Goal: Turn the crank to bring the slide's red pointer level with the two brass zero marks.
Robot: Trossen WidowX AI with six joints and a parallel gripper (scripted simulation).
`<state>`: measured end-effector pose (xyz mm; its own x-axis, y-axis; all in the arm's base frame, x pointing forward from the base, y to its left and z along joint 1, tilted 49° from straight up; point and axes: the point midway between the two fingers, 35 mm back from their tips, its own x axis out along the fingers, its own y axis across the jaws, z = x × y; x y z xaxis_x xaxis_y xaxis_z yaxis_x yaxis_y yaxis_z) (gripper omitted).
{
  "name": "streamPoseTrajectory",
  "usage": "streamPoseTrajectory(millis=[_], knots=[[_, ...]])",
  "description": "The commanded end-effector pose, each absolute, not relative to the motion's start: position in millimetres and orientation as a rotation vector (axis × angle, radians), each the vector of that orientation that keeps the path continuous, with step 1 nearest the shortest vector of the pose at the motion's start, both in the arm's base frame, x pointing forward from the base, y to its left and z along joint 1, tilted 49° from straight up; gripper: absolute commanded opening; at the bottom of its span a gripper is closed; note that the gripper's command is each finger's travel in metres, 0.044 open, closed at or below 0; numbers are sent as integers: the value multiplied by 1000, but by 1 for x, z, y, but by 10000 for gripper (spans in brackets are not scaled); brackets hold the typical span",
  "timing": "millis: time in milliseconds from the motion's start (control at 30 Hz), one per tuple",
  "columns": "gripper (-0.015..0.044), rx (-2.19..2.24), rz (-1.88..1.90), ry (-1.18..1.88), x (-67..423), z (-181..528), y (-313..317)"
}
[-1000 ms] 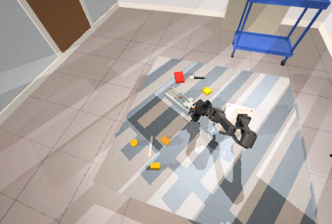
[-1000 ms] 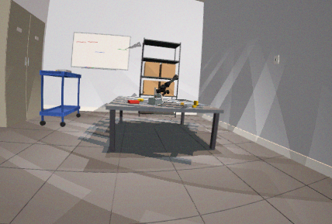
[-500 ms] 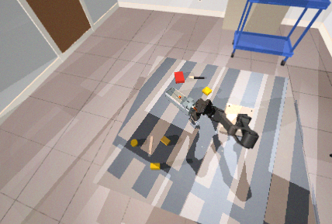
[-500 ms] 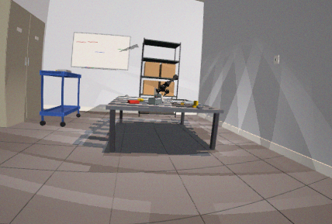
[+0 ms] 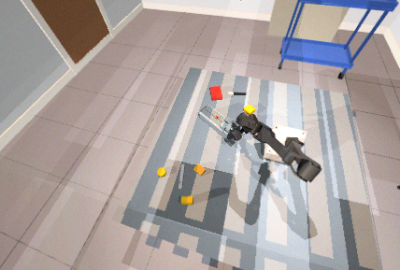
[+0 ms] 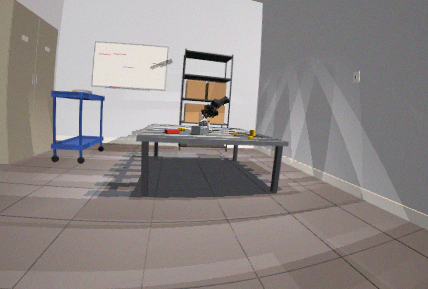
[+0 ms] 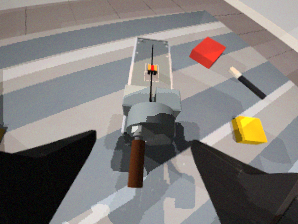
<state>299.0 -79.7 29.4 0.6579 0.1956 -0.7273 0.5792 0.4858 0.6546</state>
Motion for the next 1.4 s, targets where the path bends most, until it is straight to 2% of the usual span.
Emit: streamPoseTrajectory(millis=[0, 200, 467, 1367], knots=[[440, 1060, -268, 839, 299, 47, -97], [440, 1061, -264, 840, 298, 58, -111], [440, 1061, -186, 861, 321, 51, -129], [440, 1071, 43, 857, 378, -4, -183]])
